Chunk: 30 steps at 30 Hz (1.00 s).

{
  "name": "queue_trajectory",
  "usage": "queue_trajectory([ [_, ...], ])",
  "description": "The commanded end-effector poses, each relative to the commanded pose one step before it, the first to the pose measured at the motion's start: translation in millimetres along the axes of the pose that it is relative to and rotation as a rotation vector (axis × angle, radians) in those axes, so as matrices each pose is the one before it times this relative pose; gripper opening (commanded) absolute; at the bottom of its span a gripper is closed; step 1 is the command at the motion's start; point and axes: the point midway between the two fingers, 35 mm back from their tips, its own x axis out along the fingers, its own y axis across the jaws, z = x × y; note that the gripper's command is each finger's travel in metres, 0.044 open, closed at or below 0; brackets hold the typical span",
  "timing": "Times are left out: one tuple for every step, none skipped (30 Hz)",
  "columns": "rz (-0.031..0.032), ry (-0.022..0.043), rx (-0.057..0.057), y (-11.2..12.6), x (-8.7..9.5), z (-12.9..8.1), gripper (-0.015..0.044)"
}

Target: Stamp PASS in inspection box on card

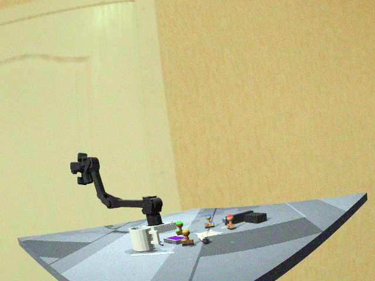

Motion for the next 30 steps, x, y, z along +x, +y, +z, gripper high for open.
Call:
queue_trajectory([
  [-0.00678, -0.00181, 0.0012, -2.61, -0.73, -0.14, 0.0374],
  [-0.02041, -0.00531, 0.0035, -7.84, -2.21, -0.44, 0.0348],
  [-0.03424, -0.00845, 0.0056, -13.12, -3.71, -0.82, 0.0321],
  [-0.04170, -0.00953, 0.0064, -15.94, -4.42, -1.11, 0.0295],
  [-0.04209, -0.00879, 0.0059, -16.07, -4.29, -1.24, 0.0269],
  [-0.04245, -0.00805, 0.0055, -16.19, -4.16, -1.36, 0.0243],
  [-0.04280, -0.00730, 0.0051, -16.30, -4.02, -1.50, 0.0226],
  [-0.03320, -0.00512, 0.0036, -12.65, -2.94, -1.24, 0.0226],
  [-0.02914, -0.00411, 0.0030, -11.10, -2.48, -1.14, 0.0226],
  [-0.03295, -0.00422, 0.0031, -12.54, -2.73, -1.37, 0.0226],
  [-0.03636, -0.00414, 0.0031, -13.82, -2.92, -1.60, 0.0226],
  [-0.03905, -0.00385, 0.0030, -14.82, -3.02, -1.82, 0.0226],
  [-0.04085, -0.00338, 0.0028, -15.49, -3.03, -2.02, 0.0226],
  [-0.04201, -0.00280, 0.0025, -15.91, -2.97, -2.20, 0.0226],
  [-0.04256, -0.00214, 0.0022, -16.10, -2.85, -2.36, 0.0226],
  [-0.04249, -0.00146, 0.0018, -16.06, -2.69, -2.49, 0.0226],
  [-0.04231, -0.00079, 0.0014, -15.97, -2.52, -2.61, 0.0226],
  [-0.04176, -0.00013, 0.0011, -15.74, -2.33, -2.70, 0.0226],
  [-0.04132, 0.00049, 0.0007, -15.56, -2.15, -2.80, 0.0226],
  [-0.04069, 0.00108, 0.0004, -15.30, -1.97, -2.88, 0.0226],
  [-0.03882, 0.00123, -0.0063, -14.31, -1.73, -3.23, 0.0226],
  [-0.03812, 0.00188, -0.0066, -14.01, -1.58, -3.33, 0.0226],
  [-0.03822, 0.00254, -0.0069, -14.00, -1.48, -3.50, 0.0226],
  [-0.03830, 0.00320, -0.0073, -13.99, -1.38, -3.67, 0.0226],
  [-0.03837, 0.00387, -0.0076, -13.97, -1.27, -3.84, 0.0226],
  [-0.03843, 0.00453, -0.0079, -13.94, -1.17, -4.01, 0.0226],
  [-0.03847, 0.00519, -0.0083, -13.91, -1.06, -4.18, 0.0226],
  [-0.03849, 0.00585, -0.0086, -13.88, -0.95, -4.35, 0.0226],
  [-0.03731, 0.00629, -0.0086, -13.41, -0.81, -4.38, 0.0226],
  [-0.03152, 0.00580, -0.0075, -11.30, -0.57, -3.83, 0.0226],
])
